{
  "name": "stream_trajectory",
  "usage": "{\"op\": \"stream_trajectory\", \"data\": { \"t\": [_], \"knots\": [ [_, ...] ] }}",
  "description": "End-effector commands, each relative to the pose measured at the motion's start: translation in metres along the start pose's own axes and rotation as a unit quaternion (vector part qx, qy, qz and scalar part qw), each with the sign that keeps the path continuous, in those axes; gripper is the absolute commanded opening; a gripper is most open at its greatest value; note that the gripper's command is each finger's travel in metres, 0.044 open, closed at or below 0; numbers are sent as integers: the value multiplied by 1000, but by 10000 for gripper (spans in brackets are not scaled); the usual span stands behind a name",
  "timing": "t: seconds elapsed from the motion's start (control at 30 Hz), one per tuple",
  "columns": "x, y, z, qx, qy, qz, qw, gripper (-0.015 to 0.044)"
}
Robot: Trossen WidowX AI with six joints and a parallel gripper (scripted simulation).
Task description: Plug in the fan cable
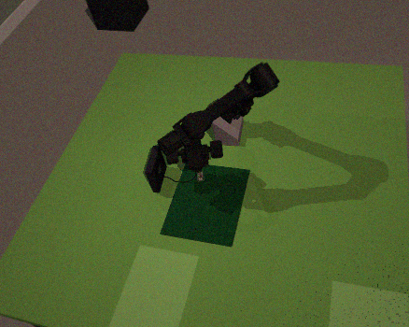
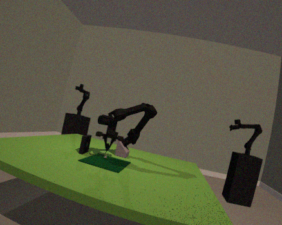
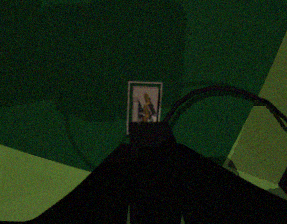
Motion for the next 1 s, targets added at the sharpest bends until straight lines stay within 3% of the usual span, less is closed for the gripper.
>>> {"op": "stream_trajectory", "data": {
  "t": [0.0, 0.6, 0.77, 0.97],
  "knots": [
    [1, -1, 1, 1, 2, 10, 1000, 0],
    [-5, -2, -1, 1, 2, 14, 1000, 0],
    [-5, -1, 21, 1, 2, 13, 1000, 0],
    [-5, -1, 21, 1, 2, 13, 1000, 0]
  ]
}}
Point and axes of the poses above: the point midway between the two fingers, 35 mm back from their tips, its own z axis out along the fingers, its own y axis across the jaws, x = y × z, the point moved 10 cm from there along -z, back along the fingers, and after that the axes turned 2 degrees about -z, right-handed, at the moved point
